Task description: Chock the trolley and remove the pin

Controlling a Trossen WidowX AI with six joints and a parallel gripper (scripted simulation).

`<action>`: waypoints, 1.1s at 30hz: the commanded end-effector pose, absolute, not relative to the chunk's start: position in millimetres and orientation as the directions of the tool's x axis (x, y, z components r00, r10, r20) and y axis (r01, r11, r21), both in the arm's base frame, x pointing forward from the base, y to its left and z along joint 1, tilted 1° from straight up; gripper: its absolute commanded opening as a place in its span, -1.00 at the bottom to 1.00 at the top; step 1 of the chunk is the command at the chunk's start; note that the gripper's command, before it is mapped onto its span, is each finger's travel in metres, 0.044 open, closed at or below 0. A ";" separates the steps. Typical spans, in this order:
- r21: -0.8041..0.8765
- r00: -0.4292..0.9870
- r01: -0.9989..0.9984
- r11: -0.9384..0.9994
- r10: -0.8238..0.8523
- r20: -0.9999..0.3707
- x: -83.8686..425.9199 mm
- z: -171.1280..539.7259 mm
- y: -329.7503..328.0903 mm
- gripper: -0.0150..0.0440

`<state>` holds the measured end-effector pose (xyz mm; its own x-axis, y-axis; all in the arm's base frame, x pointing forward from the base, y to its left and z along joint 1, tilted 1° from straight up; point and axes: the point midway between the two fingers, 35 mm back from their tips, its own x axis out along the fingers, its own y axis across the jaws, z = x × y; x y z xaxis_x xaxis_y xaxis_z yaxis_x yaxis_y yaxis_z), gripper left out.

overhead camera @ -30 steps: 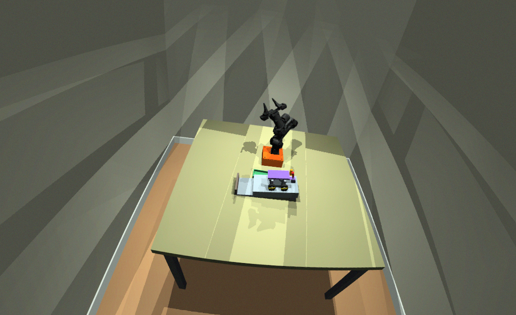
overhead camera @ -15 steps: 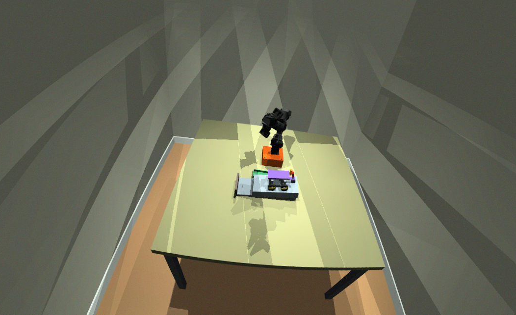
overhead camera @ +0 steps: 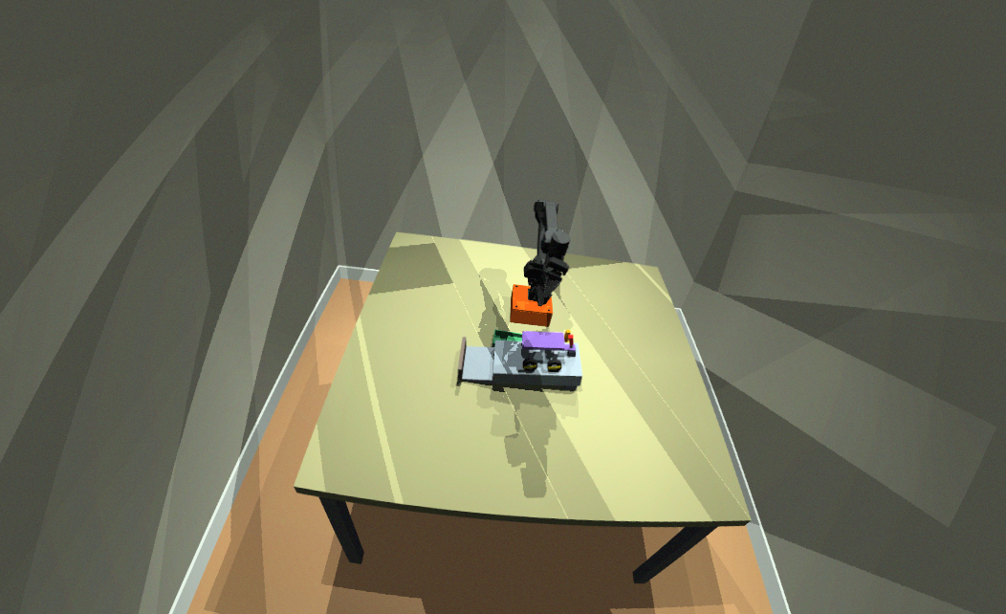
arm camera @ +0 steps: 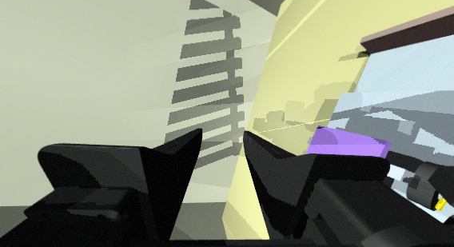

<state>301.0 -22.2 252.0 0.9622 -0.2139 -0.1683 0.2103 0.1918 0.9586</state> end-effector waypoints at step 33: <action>0.020 0.020 0.936 0.351 0.004 -1.000 178.8 94.5 119.0 0.15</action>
<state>181.9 117.1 94.1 0.0495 0.0121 -0.9987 0.9323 0.3582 0.0505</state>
